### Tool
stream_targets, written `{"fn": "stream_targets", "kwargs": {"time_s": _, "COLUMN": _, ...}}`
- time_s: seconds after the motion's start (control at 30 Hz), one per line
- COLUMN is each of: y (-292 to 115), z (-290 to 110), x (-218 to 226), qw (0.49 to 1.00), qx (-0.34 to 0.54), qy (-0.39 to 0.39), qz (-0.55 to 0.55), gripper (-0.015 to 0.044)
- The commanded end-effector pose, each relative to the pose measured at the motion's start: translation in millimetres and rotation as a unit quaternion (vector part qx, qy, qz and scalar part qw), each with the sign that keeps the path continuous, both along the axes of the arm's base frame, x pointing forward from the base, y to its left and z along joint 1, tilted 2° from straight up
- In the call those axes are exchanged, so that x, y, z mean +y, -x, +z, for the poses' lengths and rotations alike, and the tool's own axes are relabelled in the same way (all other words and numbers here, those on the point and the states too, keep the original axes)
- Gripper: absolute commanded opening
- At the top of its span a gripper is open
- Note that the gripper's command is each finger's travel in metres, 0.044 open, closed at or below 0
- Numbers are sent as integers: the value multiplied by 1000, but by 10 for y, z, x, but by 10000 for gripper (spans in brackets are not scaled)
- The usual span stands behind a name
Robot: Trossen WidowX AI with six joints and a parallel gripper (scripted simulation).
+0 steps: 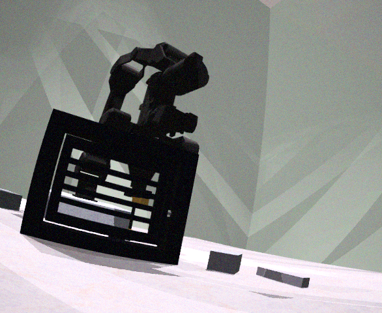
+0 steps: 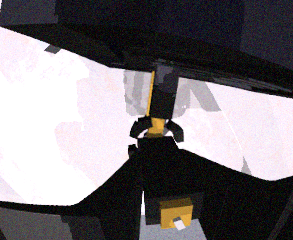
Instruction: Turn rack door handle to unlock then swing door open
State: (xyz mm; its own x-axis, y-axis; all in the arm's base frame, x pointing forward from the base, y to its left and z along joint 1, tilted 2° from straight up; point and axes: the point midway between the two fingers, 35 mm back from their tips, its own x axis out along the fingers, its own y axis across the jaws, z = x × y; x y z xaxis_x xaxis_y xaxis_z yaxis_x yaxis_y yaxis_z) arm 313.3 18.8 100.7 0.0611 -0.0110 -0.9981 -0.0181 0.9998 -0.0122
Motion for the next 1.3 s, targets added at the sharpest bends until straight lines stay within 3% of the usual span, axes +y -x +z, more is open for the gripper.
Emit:
{"fn": "stream_targets", "kwargs": {"time_s": 0.0, "y": 1, "z": -15, "x": 0, "qw": 996, "qx": 2, "qy": 6, "qz": 95, "gripper": 17}}
{"fn": "stream_targets", "kwargs": {"time_s": 0.47, "y": 2, "z": -15, "x": 0, "qw": 905, "qx": 6, "qy": 26, "qz": 425, "gripper": 17}}
{"fn": "stream_targets", "kwargs": {"time_s": 0.93, "y": 2, "z": -16, "x": 0, "qw": 708, "qx": 9, "qy": 43, "qz": 705, "gripper": 17}}
{"fn": "stream_targets", "kwargs": {"time_s": 1.07, "y": 2, "z": -16, "x": 0, "qw": 647, "qx": 9, "qy": 46, "qz": 761, "gripper": 17}}
{"fn": "stream_targets", "kwargs": {"time_s": 1.27, "y": 2, "z": -16, "x": 0, "qw": 644, "qx": 9, "qy": 46, "qz": 763, "gripper": 17}}
